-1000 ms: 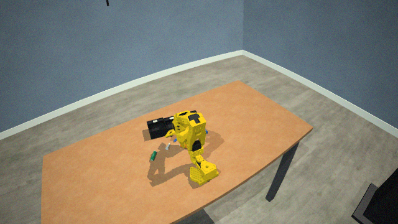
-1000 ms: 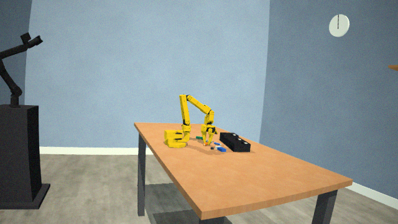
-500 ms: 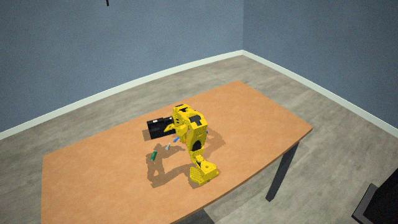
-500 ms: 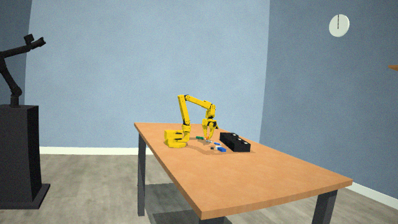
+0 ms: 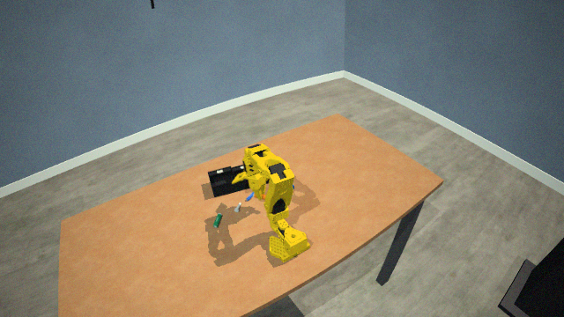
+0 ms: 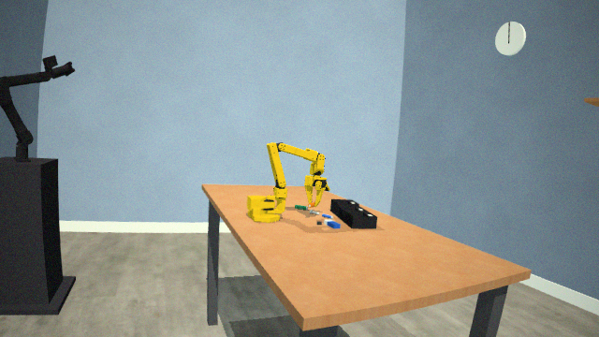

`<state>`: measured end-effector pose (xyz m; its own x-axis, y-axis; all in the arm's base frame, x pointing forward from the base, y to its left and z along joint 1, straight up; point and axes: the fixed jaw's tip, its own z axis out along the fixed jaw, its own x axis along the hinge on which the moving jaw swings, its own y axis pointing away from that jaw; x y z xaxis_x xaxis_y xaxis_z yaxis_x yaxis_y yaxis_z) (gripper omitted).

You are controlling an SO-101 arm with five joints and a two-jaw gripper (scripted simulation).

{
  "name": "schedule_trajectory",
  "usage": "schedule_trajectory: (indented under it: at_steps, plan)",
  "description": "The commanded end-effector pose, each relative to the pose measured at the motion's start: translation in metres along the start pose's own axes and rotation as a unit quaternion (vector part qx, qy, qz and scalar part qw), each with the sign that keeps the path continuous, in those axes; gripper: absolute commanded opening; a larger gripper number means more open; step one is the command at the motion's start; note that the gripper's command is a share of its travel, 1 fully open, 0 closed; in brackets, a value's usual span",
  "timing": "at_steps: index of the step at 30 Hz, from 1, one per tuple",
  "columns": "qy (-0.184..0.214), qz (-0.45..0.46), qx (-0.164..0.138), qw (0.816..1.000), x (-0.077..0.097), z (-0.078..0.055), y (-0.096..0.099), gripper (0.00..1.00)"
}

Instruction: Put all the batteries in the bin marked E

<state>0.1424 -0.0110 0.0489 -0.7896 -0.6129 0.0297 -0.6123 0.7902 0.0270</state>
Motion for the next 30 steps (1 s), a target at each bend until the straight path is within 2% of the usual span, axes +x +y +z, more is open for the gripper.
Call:
schedule_trajectory:
  at_steps: [1,18,30]
  plan:
    - [-0.022,0.011,0.020,1.000,-0.006,-0.010,-0.007,0.00]
    - [-0.036,0.089,0.029,0.995,-0.026,-0.022,-0.026,0.00]
    - [-0.038,0.098,0.030,0.994,-0.028,-0.023,-0.029,0.00]
